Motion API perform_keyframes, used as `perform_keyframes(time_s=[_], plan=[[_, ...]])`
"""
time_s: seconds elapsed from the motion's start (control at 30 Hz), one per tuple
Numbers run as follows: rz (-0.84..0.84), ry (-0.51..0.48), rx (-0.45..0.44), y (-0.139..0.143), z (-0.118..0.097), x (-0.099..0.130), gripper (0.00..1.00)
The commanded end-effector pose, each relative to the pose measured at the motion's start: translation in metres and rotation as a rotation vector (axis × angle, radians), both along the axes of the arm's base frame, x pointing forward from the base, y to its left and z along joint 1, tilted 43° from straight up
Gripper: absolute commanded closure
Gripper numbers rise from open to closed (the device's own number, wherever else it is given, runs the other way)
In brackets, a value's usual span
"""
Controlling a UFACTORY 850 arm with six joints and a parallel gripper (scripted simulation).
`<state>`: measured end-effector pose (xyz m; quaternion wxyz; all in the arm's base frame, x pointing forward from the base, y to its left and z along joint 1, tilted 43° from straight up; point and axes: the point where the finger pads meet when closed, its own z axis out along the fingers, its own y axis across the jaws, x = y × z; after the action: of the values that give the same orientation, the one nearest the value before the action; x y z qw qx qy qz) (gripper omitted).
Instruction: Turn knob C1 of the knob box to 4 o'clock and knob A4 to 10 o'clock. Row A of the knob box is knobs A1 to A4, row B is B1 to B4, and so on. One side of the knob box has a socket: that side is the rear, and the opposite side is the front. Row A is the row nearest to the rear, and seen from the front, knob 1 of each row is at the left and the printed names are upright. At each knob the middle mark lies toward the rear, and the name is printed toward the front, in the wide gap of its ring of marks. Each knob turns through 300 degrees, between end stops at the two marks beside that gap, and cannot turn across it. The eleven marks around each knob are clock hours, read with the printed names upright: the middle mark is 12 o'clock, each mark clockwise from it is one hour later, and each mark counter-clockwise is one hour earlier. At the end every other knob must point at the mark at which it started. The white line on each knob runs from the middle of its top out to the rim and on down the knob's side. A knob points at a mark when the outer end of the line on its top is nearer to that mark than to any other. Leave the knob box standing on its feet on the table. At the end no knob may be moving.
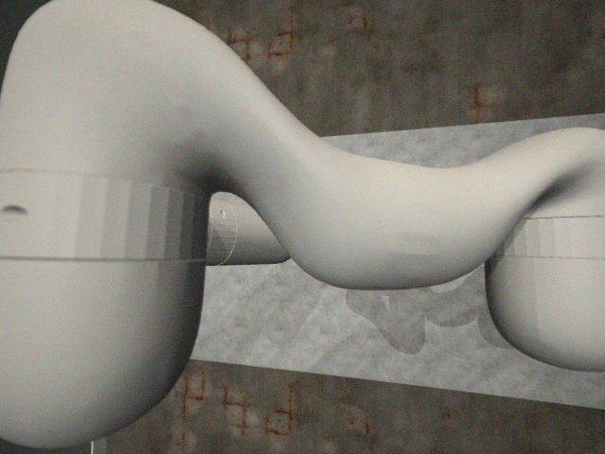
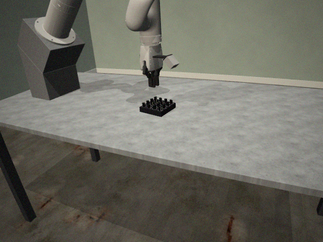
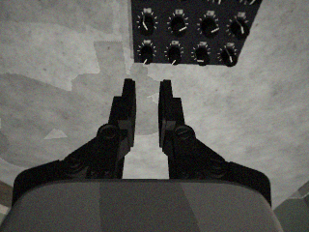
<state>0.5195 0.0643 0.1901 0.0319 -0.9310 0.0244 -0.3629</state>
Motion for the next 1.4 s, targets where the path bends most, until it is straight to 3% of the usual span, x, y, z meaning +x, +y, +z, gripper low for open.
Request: perform_keyframes(time_s=[0.0,1.37], plan=[[0.0,-0.001,0.0,0.0001,0.0004,0.0001,0.81],[-0.002,-0.002,-0.005,0.0007,-0.0051,0.0057,0.81]])
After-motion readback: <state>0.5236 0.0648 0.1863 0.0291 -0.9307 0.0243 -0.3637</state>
